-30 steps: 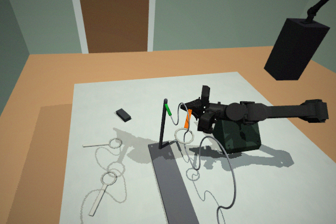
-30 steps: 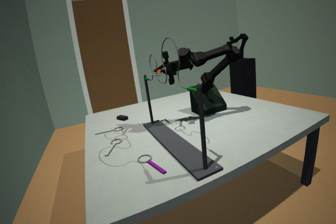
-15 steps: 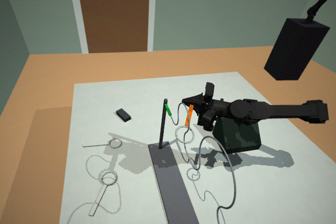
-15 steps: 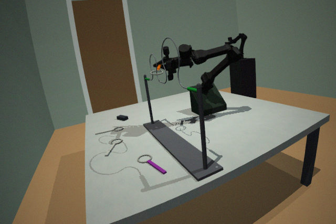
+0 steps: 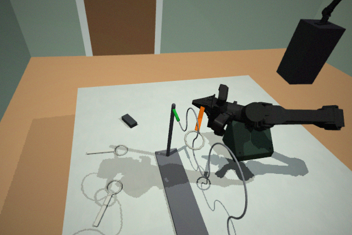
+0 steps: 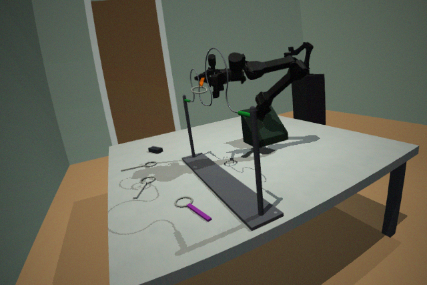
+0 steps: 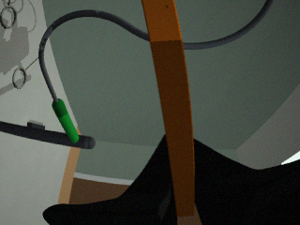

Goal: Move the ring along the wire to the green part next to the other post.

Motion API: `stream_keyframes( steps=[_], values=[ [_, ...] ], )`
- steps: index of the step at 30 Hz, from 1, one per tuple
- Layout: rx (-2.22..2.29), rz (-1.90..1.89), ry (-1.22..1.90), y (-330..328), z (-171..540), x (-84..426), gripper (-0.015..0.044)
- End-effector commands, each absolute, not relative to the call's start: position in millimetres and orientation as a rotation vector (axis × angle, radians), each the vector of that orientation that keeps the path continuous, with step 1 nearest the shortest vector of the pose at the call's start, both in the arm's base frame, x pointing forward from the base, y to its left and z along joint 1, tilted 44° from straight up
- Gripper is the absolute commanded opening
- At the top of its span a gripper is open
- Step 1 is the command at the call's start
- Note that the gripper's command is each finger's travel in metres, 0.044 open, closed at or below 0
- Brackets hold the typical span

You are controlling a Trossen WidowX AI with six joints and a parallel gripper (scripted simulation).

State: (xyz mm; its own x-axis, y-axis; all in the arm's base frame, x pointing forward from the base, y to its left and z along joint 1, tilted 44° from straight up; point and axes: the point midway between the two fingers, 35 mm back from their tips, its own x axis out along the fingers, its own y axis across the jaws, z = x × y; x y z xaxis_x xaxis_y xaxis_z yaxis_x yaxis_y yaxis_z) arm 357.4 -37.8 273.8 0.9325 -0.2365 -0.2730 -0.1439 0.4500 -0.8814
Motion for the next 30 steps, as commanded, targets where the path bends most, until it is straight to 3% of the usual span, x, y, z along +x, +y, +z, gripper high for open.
stream_keyframes(
  steps=[1,30],
  values=[
    [-1.132,-0.077,0.382,-41.9,282.7,357.1,-0.0150],
    [-0.831,0.021,0.413,-33.2,273.7,356.3,-0.0150]
  ],
)
